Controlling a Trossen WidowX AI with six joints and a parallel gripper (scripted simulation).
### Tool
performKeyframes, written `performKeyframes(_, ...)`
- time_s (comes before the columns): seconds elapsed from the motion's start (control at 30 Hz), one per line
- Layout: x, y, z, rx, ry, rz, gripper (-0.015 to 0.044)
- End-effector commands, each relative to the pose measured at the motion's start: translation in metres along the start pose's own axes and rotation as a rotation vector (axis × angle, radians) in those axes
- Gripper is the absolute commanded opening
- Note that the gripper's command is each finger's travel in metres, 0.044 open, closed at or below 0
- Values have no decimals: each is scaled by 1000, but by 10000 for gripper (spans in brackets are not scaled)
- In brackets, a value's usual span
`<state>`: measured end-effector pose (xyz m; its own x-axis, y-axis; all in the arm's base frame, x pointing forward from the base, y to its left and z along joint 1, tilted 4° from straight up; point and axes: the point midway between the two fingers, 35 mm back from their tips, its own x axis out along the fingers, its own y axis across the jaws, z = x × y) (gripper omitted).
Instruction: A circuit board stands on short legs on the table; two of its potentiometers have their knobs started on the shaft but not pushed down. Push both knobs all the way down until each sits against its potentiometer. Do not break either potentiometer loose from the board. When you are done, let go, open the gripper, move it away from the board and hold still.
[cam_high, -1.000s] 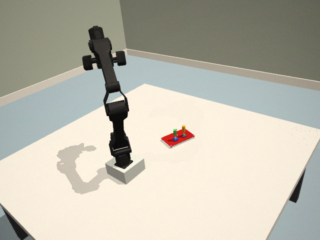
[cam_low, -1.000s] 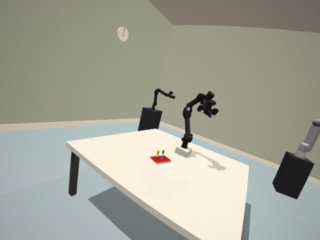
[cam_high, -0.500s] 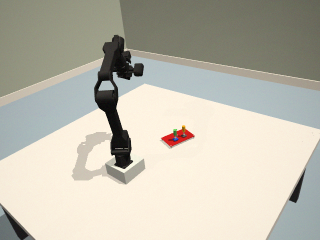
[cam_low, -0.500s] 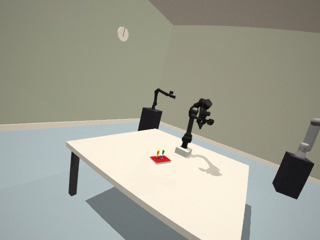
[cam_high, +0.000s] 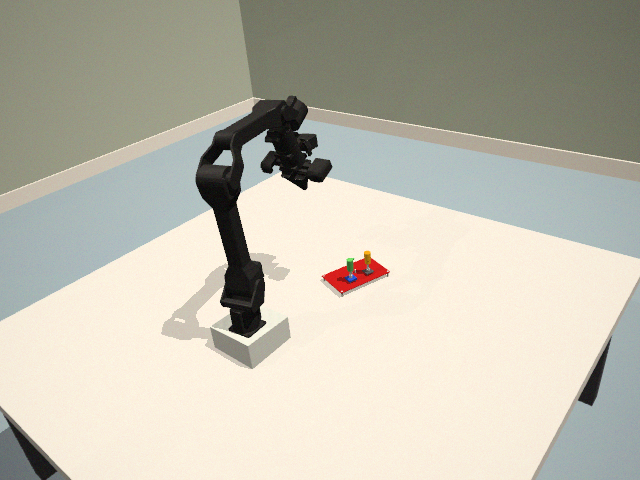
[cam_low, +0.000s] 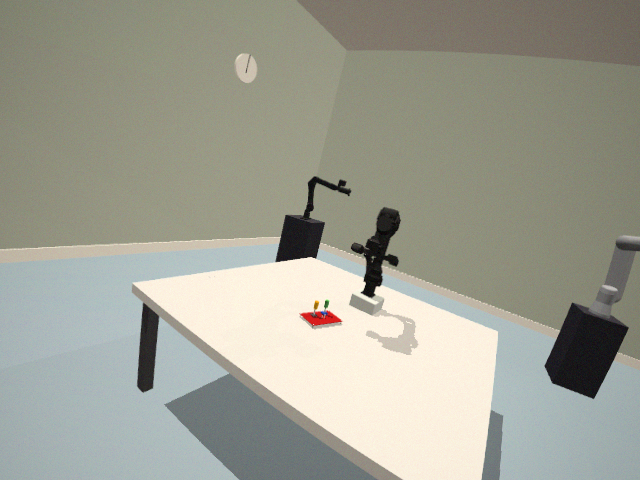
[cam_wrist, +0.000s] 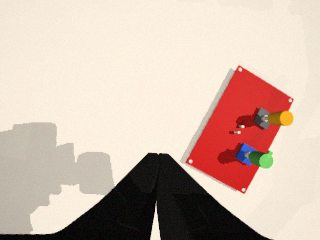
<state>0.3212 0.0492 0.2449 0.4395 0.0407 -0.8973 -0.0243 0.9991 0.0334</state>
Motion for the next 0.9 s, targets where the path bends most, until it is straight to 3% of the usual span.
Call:
performKeyframes(0.0, 34, -33, -6, 98, 101, -35, 0)
performKeyframes(0.4, 105, -132, -52, 403, 357, -83, 0)
performKeyframes(0.87, 127, -137, -63, 421, 371, -83, 0)
